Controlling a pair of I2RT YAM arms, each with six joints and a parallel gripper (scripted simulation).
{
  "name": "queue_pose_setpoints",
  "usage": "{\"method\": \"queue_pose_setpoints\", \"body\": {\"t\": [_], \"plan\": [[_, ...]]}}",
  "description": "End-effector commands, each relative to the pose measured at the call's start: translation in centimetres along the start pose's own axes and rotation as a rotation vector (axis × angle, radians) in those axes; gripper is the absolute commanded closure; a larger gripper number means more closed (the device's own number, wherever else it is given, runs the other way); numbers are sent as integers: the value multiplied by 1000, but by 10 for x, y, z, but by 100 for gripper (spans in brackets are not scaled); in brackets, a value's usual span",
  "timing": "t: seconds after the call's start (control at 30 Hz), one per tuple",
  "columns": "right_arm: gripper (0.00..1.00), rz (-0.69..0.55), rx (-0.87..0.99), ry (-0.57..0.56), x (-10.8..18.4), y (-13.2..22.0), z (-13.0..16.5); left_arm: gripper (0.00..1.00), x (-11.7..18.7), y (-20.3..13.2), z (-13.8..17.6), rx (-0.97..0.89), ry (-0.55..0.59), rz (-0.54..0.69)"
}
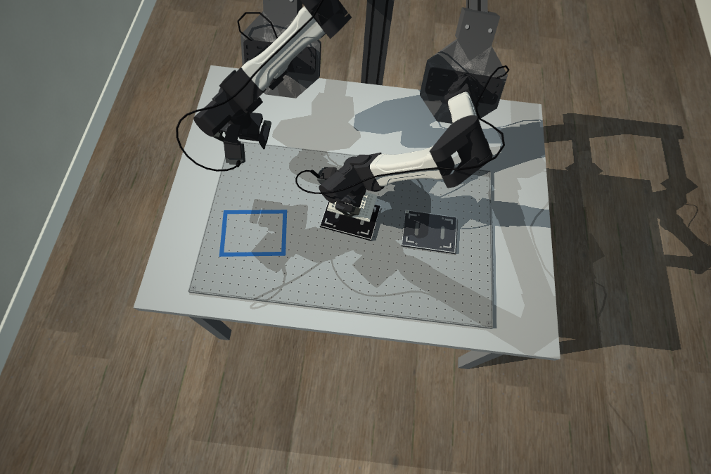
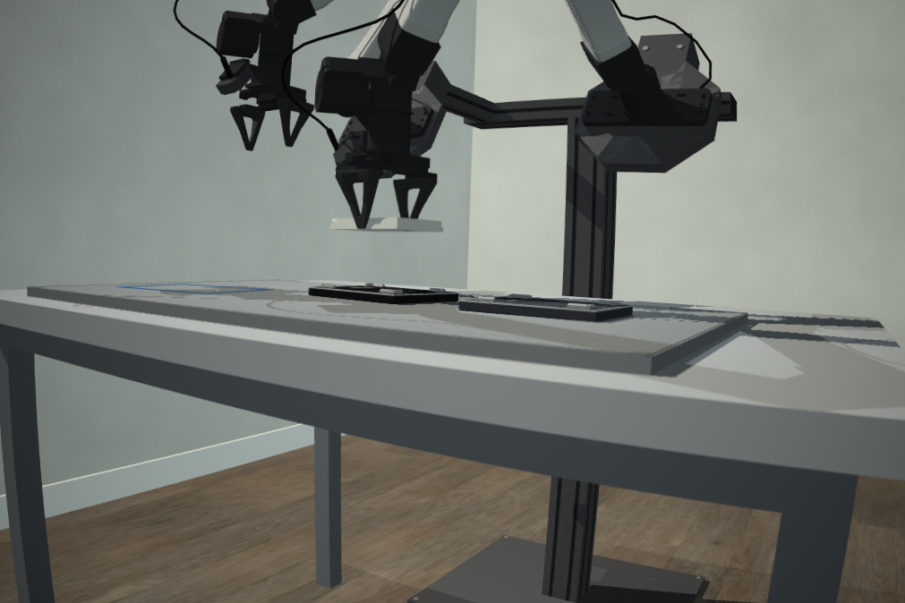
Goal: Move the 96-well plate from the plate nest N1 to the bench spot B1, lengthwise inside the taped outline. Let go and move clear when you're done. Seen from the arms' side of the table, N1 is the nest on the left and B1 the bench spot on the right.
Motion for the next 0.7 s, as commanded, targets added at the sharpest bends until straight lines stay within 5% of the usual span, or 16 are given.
{"method": "queue_pose_setpoints", "body": {"t": [0.0,0.67], "plan": [[0,-6,4,2,1,1,0,100,-11,0,0,0,2,4],[0,-6,4,2,1,1,0,100,-29,3,-12,-9,-26,-10]]}}
Point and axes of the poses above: on each arm, the point where the finger pads meet when closed, its own x axis back along the fingers, its own y axis across the jaws, z = x × y, the point moved 5 cm from there along x, back along the fingers, and after that the axes turned 6 degrees about -x, right-handed, at the moved point
